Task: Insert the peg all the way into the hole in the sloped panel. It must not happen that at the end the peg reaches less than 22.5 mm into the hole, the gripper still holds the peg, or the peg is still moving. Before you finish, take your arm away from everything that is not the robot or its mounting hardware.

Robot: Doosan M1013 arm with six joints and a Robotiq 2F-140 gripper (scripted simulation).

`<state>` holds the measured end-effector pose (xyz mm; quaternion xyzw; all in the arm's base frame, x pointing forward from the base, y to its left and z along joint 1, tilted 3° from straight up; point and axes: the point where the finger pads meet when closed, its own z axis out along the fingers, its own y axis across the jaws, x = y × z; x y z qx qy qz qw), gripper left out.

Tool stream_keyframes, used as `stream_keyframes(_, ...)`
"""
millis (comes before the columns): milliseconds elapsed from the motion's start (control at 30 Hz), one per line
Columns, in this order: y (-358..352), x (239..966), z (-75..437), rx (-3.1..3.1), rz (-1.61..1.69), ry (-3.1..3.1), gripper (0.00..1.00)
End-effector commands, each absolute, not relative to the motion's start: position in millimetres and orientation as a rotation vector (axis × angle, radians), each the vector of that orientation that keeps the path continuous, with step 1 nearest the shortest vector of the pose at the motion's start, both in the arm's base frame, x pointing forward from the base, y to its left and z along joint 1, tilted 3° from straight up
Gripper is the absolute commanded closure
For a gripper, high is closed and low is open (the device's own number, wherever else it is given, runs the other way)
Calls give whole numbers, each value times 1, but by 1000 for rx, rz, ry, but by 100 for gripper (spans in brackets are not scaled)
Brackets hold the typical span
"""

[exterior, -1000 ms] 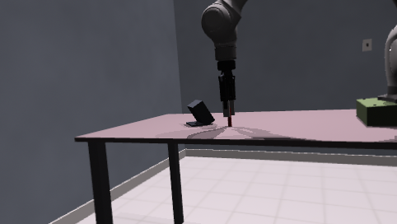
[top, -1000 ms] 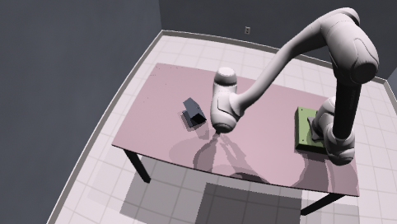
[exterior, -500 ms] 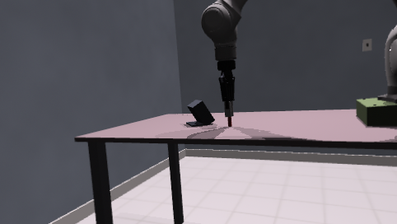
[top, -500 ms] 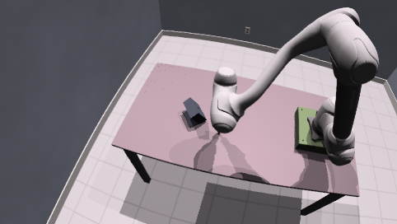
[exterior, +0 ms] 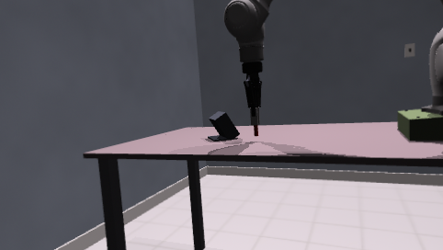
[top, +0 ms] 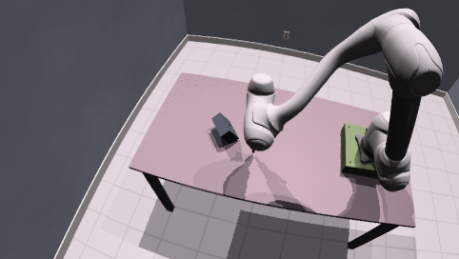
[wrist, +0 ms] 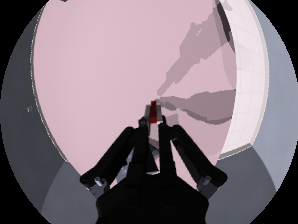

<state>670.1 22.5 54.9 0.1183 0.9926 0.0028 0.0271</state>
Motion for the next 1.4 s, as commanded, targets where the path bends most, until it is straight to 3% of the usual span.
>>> stream_keyframes(0, 23, 669, 71, 366, 10, 3065, 100)
stream_keyframes(367, 23, 667, 110, 366, 10, 3065, 100)
stream_keyframes(1367, 22, 638, 78, 928, 357, 3026, 100)
